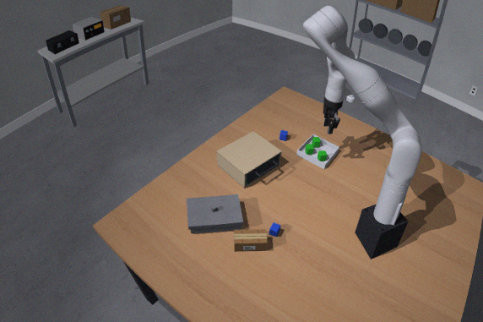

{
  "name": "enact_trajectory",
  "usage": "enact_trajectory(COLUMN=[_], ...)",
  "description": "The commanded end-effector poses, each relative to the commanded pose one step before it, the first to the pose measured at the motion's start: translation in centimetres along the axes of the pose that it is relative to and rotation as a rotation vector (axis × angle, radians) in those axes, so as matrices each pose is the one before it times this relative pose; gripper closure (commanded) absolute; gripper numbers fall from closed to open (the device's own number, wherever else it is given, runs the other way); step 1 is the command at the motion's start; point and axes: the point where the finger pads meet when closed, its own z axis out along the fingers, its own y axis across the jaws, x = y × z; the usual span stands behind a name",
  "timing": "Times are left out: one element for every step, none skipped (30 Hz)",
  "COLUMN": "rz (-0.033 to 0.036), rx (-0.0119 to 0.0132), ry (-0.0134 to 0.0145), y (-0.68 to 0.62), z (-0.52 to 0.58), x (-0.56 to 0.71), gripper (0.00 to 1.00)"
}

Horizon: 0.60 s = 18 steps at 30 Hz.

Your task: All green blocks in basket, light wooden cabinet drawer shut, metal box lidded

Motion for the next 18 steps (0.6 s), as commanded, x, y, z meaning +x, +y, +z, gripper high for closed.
enact_trajectory(rz=[-0.00024,-0.00241,0.0,0.0,-0.00603,-0.01073,-0.0161,-0.02173,-0.0273,-0.0325,-0.03708,-0.04083,-0.04361,-0.0453,-0.04584,-0.0452,-0.04342,-0.04057], rx=[0.00117,-0.00011,0.0,0.0,-0.00028,-0.00048,-0.00069,-0.00088,-0.001,-0.00105,-0.001,-0.00086,-0.00064,-0.00035,-0.00003,0.0003,0.00059,0.00083], ry=[-0.0007,0.0,0.0,0.0,-0.00001,-0.00001,-0.00001,0.0,0.00001,0.00004,0.00007,0.00012,0.00017,0.00021,0.00026,0.0003,0.00032,0.00033], y=[-0.037,0.004,0.0,0.0,0.011,0.021,0.034,0.048,0.064,0.081,0.097,0.111,0.122,0.138,0.153,0.135,0.113,0.087], z=[-0.053,0.004,0.0,0.0,0.01,0.017,0.024,0.031,0.036,0.038,0.036,0.032,0.025,0.008,-0.007,-0.011,-0.016,-0.021], x=[-0.022,-0.101,0.0,0.0,-0.252,-0.45,-0.676,-0.917,-1.158,-1.388,-1.596,-1.772,-1.911,-1.658,-1.225,-1.326,-1.365,-1.37], gripper=[0.46,0.46,0.46,0.46,0.46,0.46,0.46,0.46,0.46,0.46,0.46,0.46,0.46,0.46,0.46,0.46,0.46,0.46])
